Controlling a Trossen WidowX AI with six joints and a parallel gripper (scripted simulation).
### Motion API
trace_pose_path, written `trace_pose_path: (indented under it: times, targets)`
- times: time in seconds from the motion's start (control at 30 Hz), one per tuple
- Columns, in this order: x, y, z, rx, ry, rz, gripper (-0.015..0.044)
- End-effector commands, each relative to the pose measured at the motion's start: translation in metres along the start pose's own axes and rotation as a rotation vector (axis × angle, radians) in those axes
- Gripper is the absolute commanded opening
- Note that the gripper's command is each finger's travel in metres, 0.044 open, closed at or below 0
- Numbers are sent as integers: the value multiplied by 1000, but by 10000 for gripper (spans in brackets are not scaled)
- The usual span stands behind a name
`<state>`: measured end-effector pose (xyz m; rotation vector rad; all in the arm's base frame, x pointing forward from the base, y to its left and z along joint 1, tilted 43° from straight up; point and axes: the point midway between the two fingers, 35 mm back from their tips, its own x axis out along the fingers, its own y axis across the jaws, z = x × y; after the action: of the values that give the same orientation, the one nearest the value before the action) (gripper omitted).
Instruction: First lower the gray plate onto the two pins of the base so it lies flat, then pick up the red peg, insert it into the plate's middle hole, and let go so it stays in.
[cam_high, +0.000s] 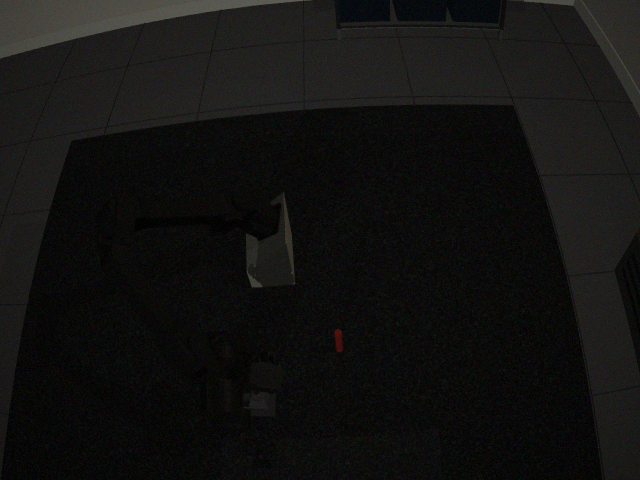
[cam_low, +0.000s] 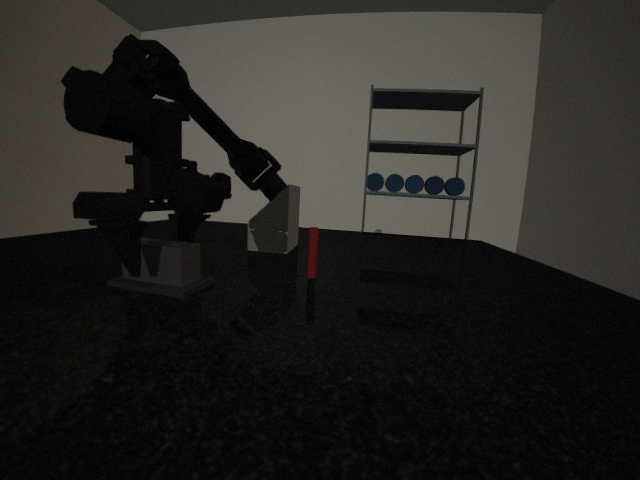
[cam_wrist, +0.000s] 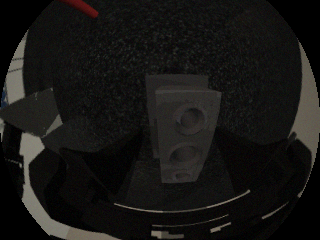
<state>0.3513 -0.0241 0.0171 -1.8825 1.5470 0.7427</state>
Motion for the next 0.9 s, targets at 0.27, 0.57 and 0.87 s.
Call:
trace_pose_path:
  times: [0.27, 0.57, 0.87]
  targets:
    - [-93, -4, 3, -4, -4, 0, 440]
    - [-118, -3, 4, -6, 1, 0, 440]
    - [-120, 12, 51, 519, -21, 3, 440]
